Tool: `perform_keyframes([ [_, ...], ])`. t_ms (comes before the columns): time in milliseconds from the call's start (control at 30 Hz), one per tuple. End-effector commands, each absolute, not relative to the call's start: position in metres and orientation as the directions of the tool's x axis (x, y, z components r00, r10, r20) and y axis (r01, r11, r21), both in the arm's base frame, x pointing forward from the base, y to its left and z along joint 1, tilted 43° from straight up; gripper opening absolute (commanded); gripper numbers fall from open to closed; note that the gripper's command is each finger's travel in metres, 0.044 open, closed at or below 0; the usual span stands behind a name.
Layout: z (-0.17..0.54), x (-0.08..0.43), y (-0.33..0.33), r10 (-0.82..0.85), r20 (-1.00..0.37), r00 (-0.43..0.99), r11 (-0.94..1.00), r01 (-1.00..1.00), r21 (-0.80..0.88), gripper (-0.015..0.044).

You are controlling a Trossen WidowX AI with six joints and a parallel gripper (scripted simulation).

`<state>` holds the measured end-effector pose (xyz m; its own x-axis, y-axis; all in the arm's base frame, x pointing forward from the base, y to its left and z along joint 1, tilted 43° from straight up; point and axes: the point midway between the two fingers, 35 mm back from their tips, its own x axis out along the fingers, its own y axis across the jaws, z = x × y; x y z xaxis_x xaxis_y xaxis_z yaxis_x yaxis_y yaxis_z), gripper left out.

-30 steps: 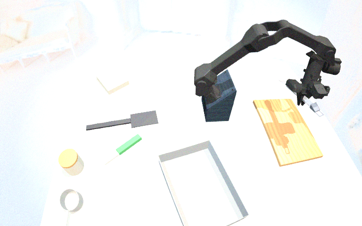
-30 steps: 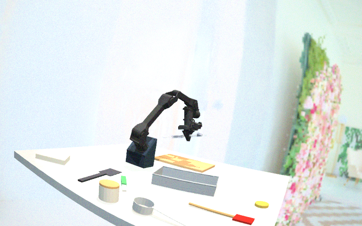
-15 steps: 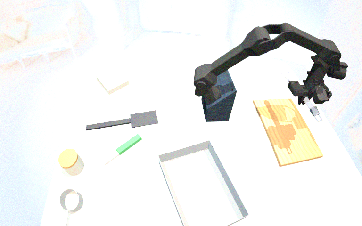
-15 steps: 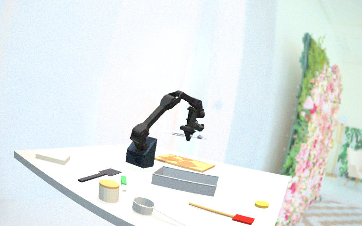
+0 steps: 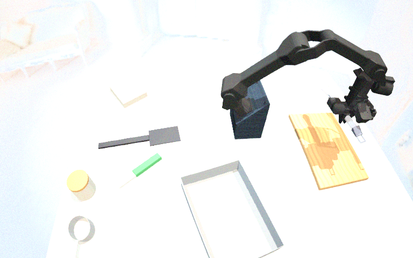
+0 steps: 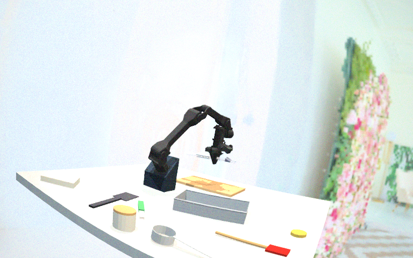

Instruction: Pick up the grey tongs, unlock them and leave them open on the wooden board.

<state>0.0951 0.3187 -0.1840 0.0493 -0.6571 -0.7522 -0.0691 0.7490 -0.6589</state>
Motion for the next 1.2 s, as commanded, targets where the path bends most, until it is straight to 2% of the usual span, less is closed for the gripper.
perform_keyframes([
  [0, -0.189, 0.096, 0.316, -0.653, -0.755, 0.05, 0.752, -0.072, -0.655, -0.015],
  [1167, -0.233, 0.099, 0.279, -0.654, -0.755, 0.051, 0.752, -0.071, -0.656, -0.015],
])
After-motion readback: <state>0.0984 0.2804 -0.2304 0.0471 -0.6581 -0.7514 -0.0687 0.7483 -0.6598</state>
